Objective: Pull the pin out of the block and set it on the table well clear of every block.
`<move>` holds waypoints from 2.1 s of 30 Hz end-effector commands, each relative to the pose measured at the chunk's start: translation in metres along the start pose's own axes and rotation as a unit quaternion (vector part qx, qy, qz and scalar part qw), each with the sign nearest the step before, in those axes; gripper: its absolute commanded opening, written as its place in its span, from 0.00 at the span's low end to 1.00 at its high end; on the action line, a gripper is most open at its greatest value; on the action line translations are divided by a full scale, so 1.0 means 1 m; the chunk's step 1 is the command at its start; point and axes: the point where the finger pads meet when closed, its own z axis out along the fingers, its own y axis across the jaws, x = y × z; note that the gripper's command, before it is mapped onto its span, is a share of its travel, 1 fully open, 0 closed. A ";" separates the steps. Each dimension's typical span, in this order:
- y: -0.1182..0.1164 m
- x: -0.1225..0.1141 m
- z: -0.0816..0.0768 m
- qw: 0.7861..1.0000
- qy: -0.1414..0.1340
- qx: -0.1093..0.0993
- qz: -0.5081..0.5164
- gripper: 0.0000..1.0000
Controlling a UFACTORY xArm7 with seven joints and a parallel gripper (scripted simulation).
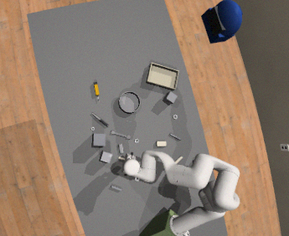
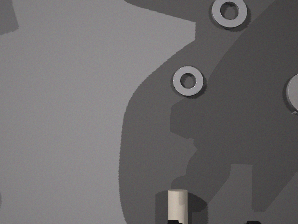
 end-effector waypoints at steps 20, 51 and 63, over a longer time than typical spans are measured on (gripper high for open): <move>0.000 0.004 -0.031 1.000 -0.002 0.001 0.000 0.35; 0.001 0.005 -0.048 1.000 -0.002 -0.001 0.000 0.35; 0.001 0.008 -0.074 1.000 -0.005 0.000 0.001 0.35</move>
